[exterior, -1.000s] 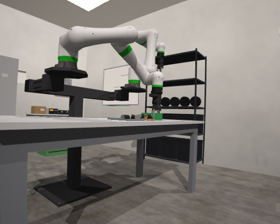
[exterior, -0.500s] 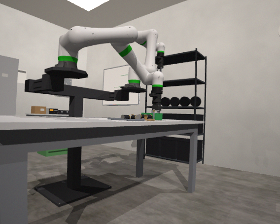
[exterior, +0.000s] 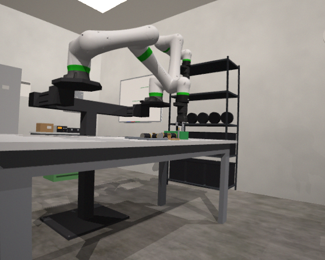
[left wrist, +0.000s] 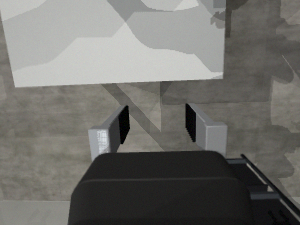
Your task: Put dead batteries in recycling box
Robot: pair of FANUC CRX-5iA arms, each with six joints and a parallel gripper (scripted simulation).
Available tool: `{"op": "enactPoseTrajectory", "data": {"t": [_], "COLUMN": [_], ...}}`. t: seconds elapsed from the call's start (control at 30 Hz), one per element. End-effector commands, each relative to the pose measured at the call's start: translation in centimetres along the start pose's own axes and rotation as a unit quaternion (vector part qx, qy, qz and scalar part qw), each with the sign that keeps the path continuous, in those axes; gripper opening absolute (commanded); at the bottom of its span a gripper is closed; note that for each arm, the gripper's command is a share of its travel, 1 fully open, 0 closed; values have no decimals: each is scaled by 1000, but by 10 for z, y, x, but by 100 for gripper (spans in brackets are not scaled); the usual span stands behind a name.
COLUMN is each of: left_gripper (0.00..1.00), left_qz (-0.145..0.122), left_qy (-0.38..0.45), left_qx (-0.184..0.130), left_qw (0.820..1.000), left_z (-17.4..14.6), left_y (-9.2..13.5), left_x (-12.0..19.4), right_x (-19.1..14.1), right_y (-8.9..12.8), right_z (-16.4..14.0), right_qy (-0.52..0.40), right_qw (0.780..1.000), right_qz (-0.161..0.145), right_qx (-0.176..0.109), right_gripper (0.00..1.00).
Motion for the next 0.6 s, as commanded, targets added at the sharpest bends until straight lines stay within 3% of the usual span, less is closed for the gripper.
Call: {"op": "enactPoseTrajectory", "data": {"t": [0.0,0.3,0.57], "left_gripper": [100,100,100], "left_qz": [0,0,0], "left_qy": [0,0,0], "left_qx": [-1,-1,-1], "left_qw": [1000,1000,1000], "left_z": [0,0,0], "left_y": [1,1,1], "left_x": [0,0,0], "right_x": [-1,-1,-1], "right_y": [18,40,42], "right_z": [1,1,1], "right_qy": [0,0,0], "right_qw": [1000,1000,1000], "right_qz": [-1,-1,-1], "right_qx": [-1,-1,-1], "right_gripper": [90,90,90]}}
Point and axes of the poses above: on each arm, the point where the finger pads meet when closed, its own y axis back along the fingers, its own x axis across the jaws, z = x × y, the point moved 10 cm from there along y, back along the fingers, and after that the axes turned 12 degrees about y, right-handed, at the moved point
